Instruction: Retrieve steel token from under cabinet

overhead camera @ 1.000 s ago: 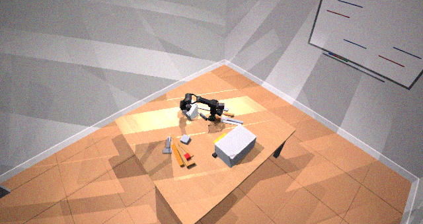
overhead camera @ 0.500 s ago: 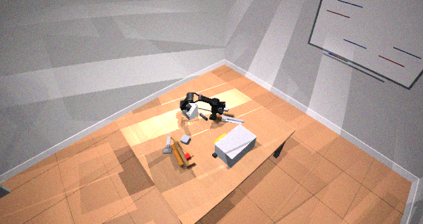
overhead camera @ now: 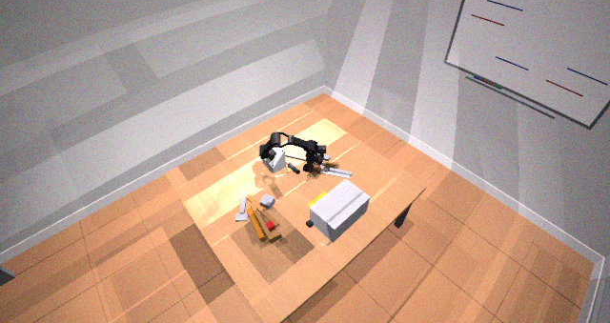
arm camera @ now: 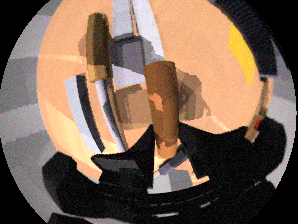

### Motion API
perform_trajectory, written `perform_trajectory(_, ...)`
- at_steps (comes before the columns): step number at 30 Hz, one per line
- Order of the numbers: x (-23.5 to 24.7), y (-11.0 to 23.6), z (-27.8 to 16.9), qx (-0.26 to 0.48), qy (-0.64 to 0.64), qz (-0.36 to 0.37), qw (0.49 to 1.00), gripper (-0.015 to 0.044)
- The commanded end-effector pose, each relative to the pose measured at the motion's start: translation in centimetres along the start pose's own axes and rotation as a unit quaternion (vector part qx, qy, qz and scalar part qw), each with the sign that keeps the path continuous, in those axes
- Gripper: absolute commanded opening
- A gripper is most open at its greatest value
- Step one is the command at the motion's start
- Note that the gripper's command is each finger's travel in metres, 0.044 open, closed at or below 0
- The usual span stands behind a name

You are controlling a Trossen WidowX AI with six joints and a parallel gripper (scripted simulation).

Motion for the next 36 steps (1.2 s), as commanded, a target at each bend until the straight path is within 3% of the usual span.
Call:
perform_trajectory(1,0.16,0.04,0.21,-0.001,-0.010,0.003,1.000,0.0000)
perform_trajectory(36,0.10,0.04,0.21,0.000,-0.149,0.003,0.989,0.0000)
Point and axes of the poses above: the point midway between the two fingers, 35 mm back from their tips, its own y axis back along the fingers, its own x axis across the jaws, z = x × y, the point moved 6 cm from there along y, back along the fingers, and after that the axes turned 1 degree about y, right-handed, at the moved point
